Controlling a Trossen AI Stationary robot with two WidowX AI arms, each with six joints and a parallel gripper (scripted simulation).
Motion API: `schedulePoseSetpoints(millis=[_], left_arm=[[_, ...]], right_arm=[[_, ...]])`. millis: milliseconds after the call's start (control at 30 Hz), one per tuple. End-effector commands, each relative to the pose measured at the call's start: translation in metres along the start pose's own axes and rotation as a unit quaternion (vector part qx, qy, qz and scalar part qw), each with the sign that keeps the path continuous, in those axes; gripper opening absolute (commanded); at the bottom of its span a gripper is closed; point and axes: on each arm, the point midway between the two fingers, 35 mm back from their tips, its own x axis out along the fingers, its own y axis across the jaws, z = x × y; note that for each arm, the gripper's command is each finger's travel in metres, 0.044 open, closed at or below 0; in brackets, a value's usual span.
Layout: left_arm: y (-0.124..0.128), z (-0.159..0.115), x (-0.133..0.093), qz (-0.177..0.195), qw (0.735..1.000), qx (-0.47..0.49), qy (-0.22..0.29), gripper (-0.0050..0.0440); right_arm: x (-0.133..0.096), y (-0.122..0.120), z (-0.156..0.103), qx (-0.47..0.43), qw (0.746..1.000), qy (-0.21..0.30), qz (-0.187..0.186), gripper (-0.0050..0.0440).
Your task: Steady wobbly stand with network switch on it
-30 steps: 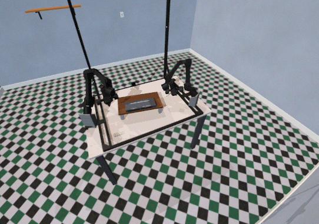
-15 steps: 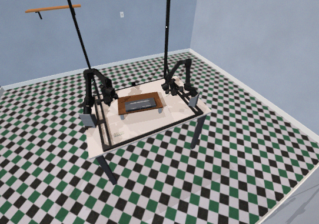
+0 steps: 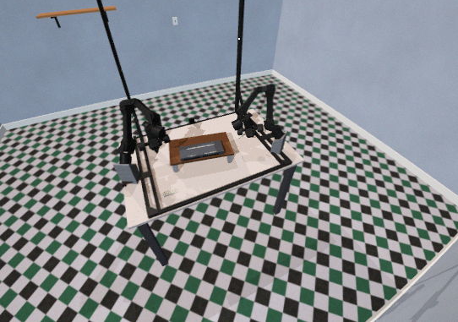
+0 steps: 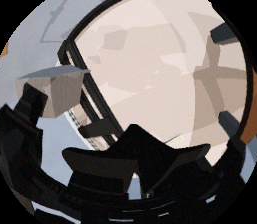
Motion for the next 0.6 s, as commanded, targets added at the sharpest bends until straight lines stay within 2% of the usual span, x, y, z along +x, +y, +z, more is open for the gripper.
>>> schedulePoseSetpoints(millis=[0, 300, 333, 567], left_arm=[[0.002, 0.012, -0.008, -0.016, 0.999, -0.038, -0.003, 0.0000], [0.003, 0.016, -0.012, -0.023, 0.998, -0.054, -0.005, 0.0000], [0.000, 0.001, -0.001, -0.001, 1.000, -0.003, 0.000, 0.0000], [0.002, 0.009, -0.006, -0.012, 0.999, -0.031, -0.003, 0.0000]], right_arm=[[0.000, 0.000, 0.000, 0.000, 1.000, 0.000, 0.000, 0.0000], [0.000, 0.000, 0.000, 0.000, 1.000, 0.000, 0.000, 0.0000], [0.000, 0.000, 0.000, 0.000, 1.000, 0.000, 0.000, 0.0000], [0.000, 0.000, 0.000, 0.000, 1.000, 0.000, 0.000, 0.0000]])
